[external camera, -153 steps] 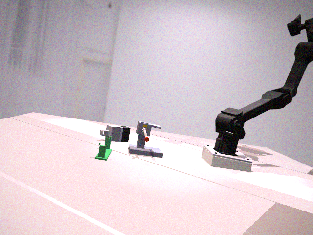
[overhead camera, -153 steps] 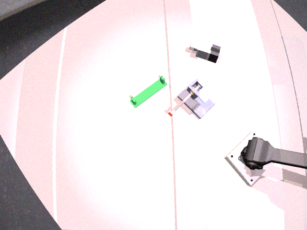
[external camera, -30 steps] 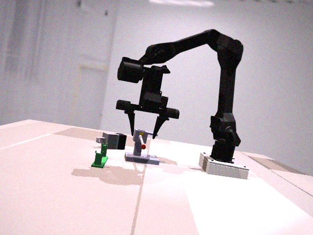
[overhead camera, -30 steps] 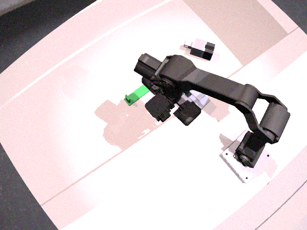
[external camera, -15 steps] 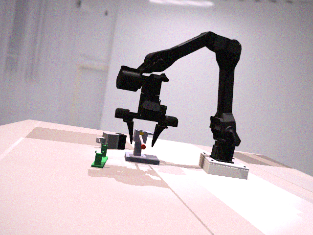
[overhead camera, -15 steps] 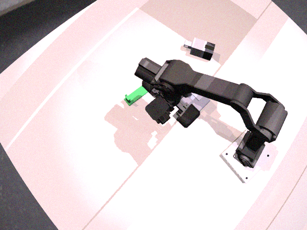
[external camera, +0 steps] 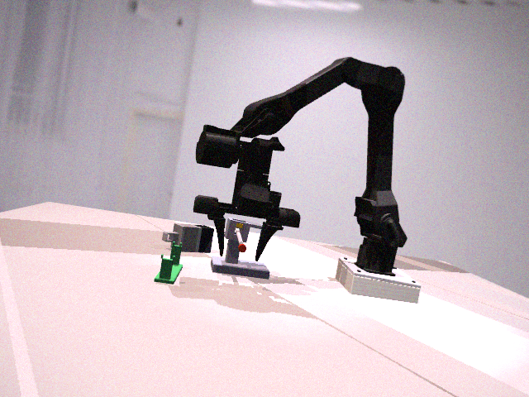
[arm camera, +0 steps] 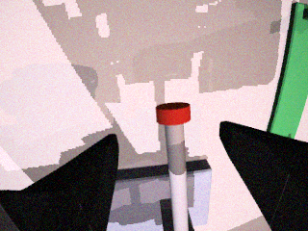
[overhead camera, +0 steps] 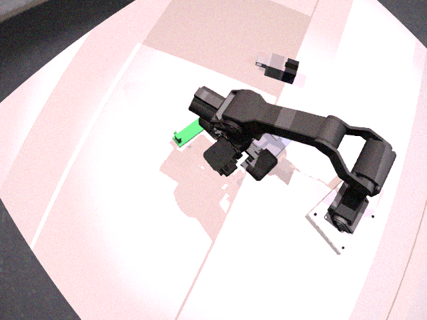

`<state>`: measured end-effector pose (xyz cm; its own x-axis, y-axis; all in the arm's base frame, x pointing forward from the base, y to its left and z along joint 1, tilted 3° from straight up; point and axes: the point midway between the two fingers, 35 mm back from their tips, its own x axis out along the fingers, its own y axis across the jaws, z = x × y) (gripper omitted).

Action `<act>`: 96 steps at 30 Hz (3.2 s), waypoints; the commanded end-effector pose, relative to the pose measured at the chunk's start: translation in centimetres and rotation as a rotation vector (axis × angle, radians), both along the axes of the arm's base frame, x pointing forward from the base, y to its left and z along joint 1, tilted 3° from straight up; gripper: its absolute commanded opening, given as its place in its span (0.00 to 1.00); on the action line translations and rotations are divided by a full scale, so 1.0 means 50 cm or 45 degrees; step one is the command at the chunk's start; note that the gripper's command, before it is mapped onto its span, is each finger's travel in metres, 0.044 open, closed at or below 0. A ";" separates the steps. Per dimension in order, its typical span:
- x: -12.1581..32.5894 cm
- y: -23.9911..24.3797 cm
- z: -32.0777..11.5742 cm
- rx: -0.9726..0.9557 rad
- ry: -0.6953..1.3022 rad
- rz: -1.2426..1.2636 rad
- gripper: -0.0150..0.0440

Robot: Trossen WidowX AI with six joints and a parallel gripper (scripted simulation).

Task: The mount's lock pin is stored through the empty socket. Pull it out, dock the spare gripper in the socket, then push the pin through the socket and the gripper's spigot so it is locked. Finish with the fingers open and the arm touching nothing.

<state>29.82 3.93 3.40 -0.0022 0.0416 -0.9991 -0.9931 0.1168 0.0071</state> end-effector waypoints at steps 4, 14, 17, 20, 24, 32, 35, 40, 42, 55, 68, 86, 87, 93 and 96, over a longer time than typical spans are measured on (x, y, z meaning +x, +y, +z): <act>0.000 0.002 -0.005 0.005 0.003 -0.002 0.63; 0.000 0.002 -0.005 0.005 0.003 -0.002 0.25; 0.000 0.002 -0.005 0.005 0.003 -0.002 0.25; 0.000 0.002 -0.005 0.005 0.003 -0.002 0.25; 0.000 0.004 -0.001 0.043 -0.002 -0.001 0.25; 0.001 0.012 0.011 0.161 -0.014 -0.002 0.25; 0.001 0.017 0.011 0.170 -0.014 0.000 0.25; 0.003 0.021 0.013 0.178 -0.015 0.001 0.25; 0.004 0.024 0.015 0.182 -0.015 0.001 0.25; 0.007 0.041 0.022 0.186 -0.014 0.001 0.25; 0.009 0.061 0.022 0.184 -0.014 0.001 0.25; 0.012 0.090 0.024 0.182 -0.010 0.000 0.25; 0.012 0.092 0.024 0.182 -0.010 0.000 0.25; 0.013 0.101 0.026 0.181 -0.009 0.000 0.25; 0.014 0.107 0.028 0.180 -0.008 0.000 0.25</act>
<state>30.40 9.02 4.64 0.0019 0.1843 -0.9829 -0.9936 0.1114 0.0190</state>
